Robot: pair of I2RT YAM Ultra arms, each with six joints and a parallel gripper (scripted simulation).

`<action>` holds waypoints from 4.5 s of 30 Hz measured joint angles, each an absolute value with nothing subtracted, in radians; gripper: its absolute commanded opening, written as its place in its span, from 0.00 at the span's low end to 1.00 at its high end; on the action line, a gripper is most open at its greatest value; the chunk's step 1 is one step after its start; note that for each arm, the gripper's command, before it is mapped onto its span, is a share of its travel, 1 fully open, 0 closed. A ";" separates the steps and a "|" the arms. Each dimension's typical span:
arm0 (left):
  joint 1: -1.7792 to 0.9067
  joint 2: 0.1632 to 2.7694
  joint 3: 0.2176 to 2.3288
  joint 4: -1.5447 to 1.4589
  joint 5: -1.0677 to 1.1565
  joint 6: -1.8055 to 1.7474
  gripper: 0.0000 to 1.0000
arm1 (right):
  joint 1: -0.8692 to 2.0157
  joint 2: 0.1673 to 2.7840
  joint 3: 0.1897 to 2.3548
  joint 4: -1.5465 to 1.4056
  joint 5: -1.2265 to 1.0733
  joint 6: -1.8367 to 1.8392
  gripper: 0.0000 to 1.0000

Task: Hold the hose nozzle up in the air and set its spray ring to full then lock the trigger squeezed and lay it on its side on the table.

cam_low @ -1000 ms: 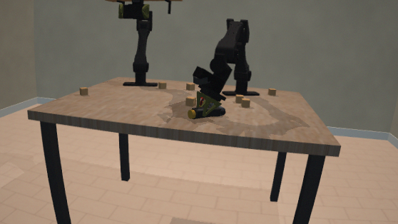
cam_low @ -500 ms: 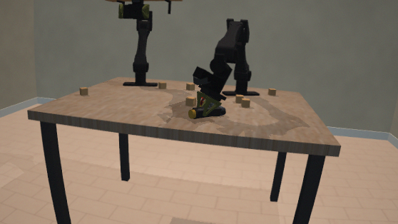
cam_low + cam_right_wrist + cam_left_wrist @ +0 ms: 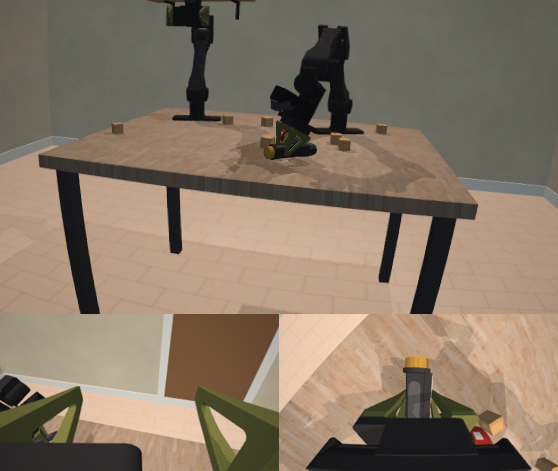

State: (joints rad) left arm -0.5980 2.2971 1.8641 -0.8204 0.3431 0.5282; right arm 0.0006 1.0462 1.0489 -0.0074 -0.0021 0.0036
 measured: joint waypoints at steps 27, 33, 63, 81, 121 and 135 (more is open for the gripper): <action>-0.738 2.308 2.017 -1.055 0.362 0.725 0.36 | 0.001 1.046 1.049 -0.007 -0.002 0.004 1.00; -0.787 2.310 2.054 -1.122 0.372 0.811 0.36 | 0.001 1.046 1.049 -0.007 -0.002 0.004 1.00; -1.156 2.312 2.052 -1.343 0.442 1.326 0.36 | 0.001 1.046 1.049 -0.007 -0.002 0.004 1.00; -1.278 2.290 1.958 -1.332 0.466 1.522 0.36 | 0.001 1.046 1.049 -0.007 -0.002 0.004 1.00; -1.285 2.308 1.890 -1.262 0.456 1.519 0.36 | 0.001 1.046 1.049 -0.007 -0.002 0.004 1.00; -1.288 2.323 1.867 -1.227 0.448 1.518 0.36 | 0.001 1.046 1.049 -0.007 -0.002 0.004 1.00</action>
